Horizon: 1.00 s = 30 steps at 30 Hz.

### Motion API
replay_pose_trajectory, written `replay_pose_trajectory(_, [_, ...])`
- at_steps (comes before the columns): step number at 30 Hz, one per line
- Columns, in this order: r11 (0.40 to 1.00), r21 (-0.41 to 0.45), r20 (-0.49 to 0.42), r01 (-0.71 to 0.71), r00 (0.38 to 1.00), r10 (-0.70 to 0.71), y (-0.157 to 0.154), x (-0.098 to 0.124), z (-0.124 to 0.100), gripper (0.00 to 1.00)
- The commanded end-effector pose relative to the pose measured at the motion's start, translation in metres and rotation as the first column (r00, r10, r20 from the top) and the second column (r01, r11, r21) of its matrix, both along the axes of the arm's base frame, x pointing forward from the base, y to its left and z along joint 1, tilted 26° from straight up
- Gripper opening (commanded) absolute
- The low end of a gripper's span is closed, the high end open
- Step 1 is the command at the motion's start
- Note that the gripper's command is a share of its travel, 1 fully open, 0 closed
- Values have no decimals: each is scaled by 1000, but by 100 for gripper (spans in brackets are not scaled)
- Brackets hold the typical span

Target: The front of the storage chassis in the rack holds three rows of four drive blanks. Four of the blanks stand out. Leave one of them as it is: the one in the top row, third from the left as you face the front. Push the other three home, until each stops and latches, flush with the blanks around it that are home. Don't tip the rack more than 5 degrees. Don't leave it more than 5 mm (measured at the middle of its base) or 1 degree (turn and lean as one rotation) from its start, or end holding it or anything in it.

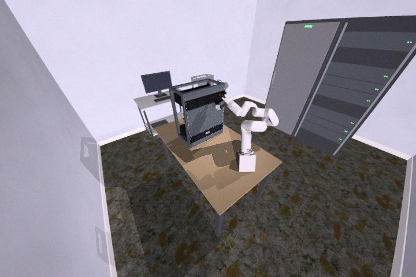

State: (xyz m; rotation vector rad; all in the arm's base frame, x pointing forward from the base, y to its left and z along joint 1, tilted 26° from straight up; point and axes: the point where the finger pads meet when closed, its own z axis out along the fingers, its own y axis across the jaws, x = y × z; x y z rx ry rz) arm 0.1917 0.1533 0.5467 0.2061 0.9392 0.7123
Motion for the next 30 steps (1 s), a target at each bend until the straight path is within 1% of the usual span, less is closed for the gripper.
replay_pose_trajectory(1, [989,-134,81,59,996,-48,-4,-2,12,0])
replay_pose_trajectory(6, [967,-218,135,129,986,-101,-6,-4,18,0])
replay_pose_trajectory(8, [967,-218,135,129,986,-101,-6,-4,18,0])
replay_pose_trajectory(11, [937,-289,186,197,972,-147,-8,-6,23,0])
replay_pose_trajectory(18, [874,-385,260,297,943,-206,-10,-8,27,0])
replay_pose_trajectory(23, [813,-449,315,371,917,-245,-12,-10,28,0])
replay_pose_trajectory(25, [813,-449,315,371,917,-245,-12,-10,28,0])
replay_pose_trajectory(27, [765,-489,352,419,897,-267,-13,-10,29,0])
replay_pose_trajectory(30, [720,-520,383,460,879,-284,-14,-11,29,0])
